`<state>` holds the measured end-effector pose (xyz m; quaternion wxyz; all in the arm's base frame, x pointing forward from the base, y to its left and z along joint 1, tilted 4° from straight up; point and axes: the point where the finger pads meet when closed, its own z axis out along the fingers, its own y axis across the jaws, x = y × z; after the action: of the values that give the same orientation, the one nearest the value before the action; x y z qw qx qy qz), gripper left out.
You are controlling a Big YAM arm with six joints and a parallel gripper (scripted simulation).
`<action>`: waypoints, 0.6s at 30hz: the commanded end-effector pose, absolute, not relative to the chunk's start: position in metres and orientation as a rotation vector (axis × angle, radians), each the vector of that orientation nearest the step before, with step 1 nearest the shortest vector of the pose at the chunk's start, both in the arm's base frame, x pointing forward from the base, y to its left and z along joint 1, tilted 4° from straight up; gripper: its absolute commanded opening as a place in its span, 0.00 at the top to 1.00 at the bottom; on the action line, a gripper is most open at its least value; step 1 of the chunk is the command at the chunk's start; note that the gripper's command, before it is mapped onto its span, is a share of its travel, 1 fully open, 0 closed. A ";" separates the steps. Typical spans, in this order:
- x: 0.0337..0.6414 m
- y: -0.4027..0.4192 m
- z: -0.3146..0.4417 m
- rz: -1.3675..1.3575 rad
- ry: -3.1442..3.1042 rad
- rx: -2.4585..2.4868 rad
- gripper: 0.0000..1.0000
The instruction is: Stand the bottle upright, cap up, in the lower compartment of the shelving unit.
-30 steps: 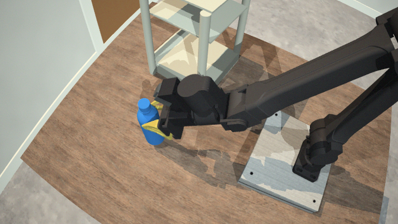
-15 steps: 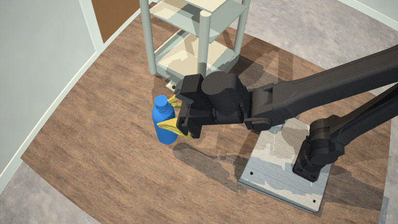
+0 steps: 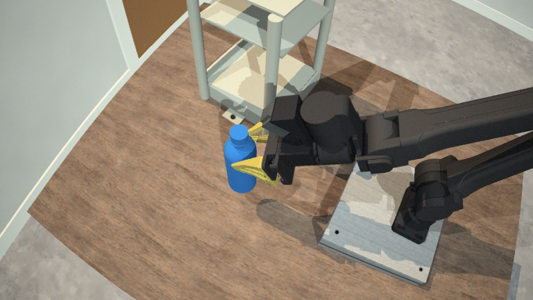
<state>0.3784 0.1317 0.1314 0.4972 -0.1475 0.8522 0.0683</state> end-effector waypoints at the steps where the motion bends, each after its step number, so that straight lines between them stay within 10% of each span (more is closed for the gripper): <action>1: 0.377 0.136 0.144 0.177 2.044 -0.354 0.56; 18: 0.380 0.137 0.159 0.182 2.014 -0.349 0.56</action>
<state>0.3720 0.1294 0.1318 0.4929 -0.1479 0.8548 0.0672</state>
